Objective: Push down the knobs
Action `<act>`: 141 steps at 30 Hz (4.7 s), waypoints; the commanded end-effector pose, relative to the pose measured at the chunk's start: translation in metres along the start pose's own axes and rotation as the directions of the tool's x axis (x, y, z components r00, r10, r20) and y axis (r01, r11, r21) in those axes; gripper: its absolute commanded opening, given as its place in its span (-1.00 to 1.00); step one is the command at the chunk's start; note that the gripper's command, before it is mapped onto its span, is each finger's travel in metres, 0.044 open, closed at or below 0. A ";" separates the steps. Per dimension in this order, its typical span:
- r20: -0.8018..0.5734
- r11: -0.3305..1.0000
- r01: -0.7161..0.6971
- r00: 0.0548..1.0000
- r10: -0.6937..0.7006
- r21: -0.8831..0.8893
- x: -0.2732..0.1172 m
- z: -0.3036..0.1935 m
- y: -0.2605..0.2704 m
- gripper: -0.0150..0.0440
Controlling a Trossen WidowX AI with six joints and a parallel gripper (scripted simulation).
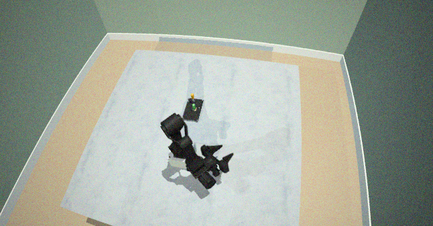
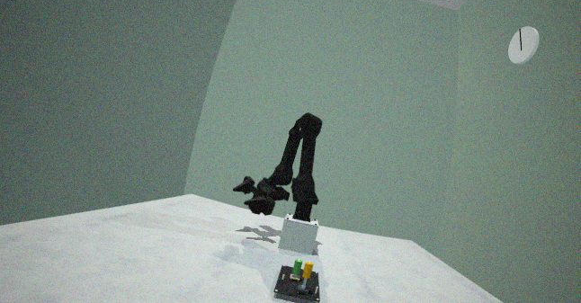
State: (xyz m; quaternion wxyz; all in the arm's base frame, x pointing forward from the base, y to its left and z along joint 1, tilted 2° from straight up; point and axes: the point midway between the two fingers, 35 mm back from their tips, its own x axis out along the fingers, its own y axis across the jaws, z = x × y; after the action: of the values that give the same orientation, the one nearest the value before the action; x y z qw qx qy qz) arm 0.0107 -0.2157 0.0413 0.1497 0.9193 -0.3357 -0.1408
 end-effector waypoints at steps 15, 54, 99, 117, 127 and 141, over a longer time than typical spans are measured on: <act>0.062 0.936 0.275 0.962 -0.268 -0.218 0.038 0.002 -0.019 -0.47; 0.367 0.112 0.661 0.541 -0.757 -0.742 0.123 -0.022 -0.110 -0.49; 0.735 -0.748 -0.170 0.145 -0.662 -0.641 0.142 -0.095 -0.254 -0.49; 0.861 -0.707 -0.627 0.111 -0.496 -0.327 0.120 -0.129 -0.312 -0.49; 0.908 -0.555 -0.824 0.139 -0.395 -0.115 0.099 -0.149 -0.343 -0.49; 0.916 -0.505 -0.861 0.151 -0.370 -0.062 0.095 -0.136 -0.358 -0.49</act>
State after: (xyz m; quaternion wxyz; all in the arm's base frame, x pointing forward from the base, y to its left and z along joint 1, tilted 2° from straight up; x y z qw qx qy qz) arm 0.3352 0.0074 0.0204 -0.6962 0.1084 -0.7001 -0.1159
